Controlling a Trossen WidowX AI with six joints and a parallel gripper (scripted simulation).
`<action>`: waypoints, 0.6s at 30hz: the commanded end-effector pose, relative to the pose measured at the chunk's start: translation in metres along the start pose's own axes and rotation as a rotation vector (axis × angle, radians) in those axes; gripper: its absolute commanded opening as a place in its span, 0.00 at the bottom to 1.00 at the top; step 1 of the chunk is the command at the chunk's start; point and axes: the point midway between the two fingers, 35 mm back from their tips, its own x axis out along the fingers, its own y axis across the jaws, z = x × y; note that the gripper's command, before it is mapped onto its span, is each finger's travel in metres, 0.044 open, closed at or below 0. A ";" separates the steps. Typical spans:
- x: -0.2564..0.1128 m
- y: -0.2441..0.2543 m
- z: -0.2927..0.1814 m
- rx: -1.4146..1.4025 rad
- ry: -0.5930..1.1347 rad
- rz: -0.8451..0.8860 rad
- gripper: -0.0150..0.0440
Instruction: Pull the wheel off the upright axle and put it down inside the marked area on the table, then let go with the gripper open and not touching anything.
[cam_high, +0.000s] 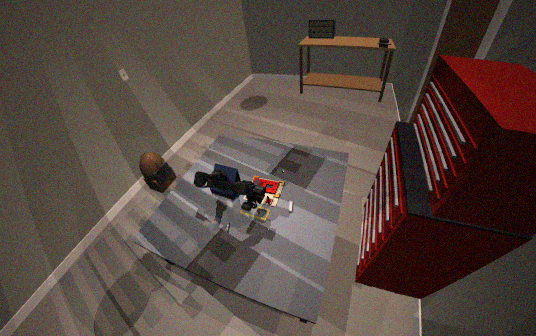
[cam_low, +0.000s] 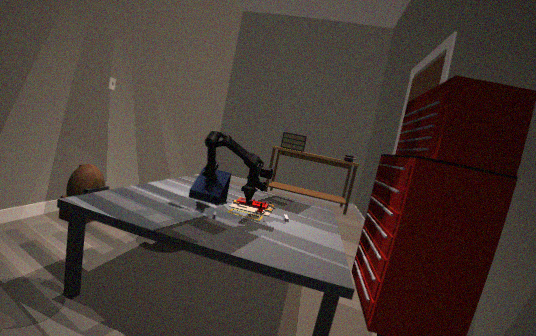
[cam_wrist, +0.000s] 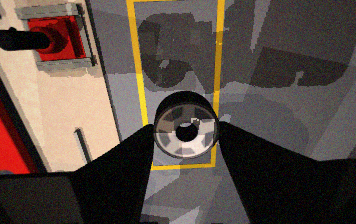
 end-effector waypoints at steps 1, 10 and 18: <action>0.021 0.002 -0.001 -0.011 0.011 -0.001 0.25; 0.068 0.001 -0.005 -0.011 0.011 -0.007 0.25; 0.067 -0.002 -0.005 -0.005 0.014 -0.011 0.39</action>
